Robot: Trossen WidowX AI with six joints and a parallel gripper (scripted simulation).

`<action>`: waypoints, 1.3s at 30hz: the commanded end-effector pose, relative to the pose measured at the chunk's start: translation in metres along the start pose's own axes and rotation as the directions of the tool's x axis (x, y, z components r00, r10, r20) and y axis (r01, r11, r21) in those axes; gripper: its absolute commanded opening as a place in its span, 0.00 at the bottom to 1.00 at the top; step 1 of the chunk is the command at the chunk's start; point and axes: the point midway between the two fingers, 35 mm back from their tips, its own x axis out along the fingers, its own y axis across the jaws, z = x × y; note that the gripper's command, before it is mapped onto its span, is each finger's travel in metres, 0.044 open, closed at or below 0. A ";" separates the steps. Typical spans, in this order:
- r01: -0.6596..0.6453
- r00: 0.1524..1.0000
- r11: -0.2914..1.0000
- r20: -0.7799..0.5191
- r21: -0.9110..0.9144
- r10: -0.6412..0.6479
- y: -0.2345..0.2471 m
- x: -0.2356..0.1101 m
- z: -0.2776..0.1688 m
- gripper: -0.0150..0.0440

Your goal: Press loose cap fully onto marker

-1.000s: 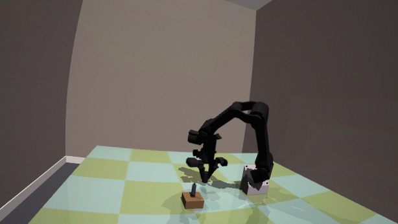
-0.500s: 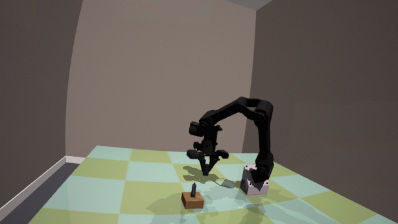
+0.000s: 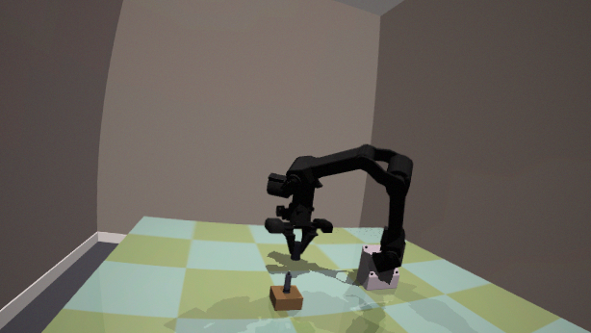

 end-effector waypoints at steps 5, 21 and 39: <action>-0.004 1.000 1.000 -0.001 -0.005 0.004 0.025 -0.012 -0.032 0.25; -0.007 1.000 1.000 -0.020 -0.002 0.007 0.056 -0.030 -0.099 0.25; -0.007 1.000 1.000 -0.019 -0.002 0.007 0.057 -0.010 -0.099 0.25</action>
